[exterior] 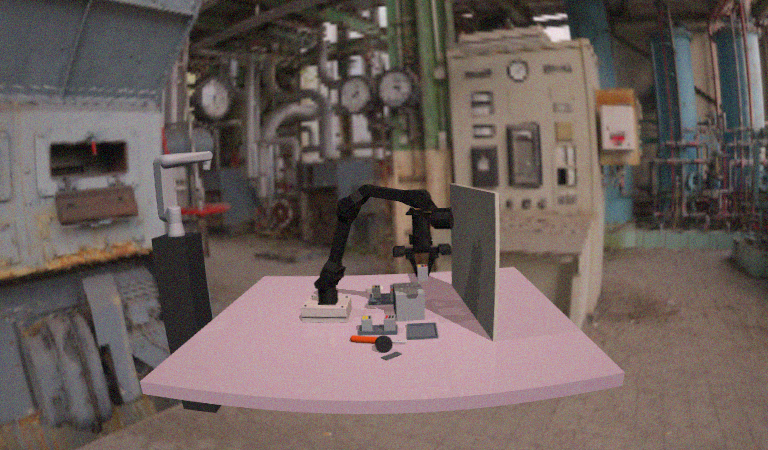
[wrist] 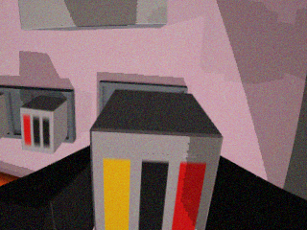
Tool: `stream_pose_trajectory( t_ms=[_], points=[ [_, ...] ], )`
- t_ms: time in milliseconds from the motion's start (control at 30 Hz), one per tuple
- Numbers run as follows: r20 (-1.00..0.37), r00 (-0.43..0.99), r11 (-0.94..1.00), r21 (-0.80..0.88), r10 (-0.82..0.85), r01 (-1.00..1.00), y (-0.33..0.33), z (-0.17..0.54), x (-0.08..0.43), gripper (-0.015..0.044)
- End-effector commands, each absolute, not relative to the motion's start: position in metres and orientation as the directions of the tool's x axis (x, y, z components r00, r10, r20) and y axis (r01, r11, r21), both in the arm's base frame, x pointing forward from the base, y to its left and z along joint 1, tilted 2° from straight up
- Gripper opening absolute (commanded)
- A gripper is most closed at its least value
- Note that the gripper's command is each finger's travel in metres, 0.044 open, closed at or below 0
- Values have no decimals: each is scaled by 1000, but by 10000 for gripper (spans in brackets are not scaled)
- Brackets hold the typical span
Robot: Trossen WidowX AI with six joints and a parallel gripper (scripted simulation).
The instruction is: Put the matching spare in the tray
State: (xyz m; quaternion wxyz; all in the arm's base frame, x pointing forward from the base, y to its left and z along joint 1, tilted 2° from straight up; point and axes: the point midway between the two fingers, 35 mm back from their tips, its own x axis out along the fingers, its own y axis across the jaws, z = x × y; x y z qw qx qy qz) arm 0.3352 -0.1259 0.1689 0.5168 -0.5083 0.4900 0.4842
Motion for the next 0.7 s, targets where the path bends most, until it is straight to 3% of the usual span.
stream_pose_trajectory(
  t_ms=[0,267,667],
  points=[
    [-999,54,-2,-54,4,-999,-149,168,335,0],
    [-999,53,-30,-53,5,-998,-195,163,327,0],
    [-999,53,-30,-53,5,-998,-197,157,328,0]
  ],
)
